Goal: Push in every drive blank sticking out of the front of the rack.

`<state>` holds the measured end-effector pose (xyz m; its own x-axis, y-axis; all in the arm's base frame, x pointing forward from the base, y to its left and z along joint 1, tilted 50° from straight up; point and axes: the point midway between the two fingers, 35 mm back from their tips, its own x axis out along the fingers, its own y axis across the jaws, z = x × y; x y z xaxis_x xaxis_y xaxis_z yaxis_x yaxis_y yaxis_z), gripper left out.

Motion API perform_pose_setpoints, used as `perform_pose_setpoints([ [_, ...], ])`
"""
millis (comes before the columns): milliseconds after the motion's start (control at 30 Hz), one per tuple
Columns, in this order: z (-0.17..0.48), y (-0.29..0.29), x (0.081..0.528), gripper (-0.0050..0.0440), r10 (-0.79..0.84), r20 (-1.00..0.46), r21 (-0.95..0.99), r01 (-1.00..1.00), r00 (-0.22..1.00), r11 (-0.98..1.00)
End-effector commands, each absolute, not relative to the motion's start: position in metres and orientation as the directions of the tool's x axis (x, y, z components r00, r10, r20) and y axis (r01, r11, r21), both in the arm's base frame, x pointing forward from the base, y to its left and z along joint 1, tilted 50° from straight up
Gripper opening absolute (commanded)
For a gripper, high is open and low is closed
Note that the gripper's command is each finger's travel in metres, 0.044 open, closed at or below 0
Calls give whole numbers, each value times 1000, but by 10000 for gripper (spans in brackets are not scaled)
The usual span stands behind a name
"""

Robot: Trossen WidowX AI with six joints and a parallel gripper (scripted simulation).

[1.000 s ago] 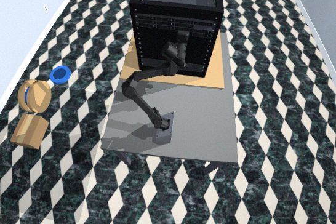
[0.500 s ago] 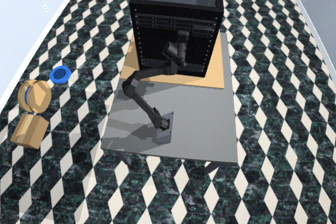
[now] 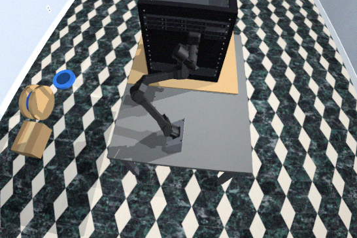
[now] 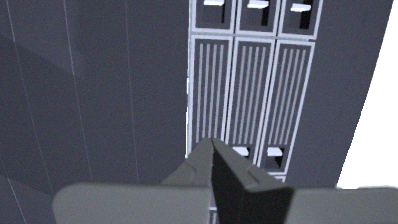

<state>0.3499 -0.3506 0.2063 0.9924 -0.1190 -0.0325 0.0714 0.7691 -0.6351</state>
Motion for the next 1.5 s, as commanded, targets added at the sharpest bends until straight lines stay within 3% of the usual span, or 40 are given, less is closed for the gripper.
perform_pose_setpoints([
  [0,218,-355,355,-50,-123,-17,-648,83,992,757],
  [1467,218,-358,375,-50,-123,-17,-648,83,992,757],
])
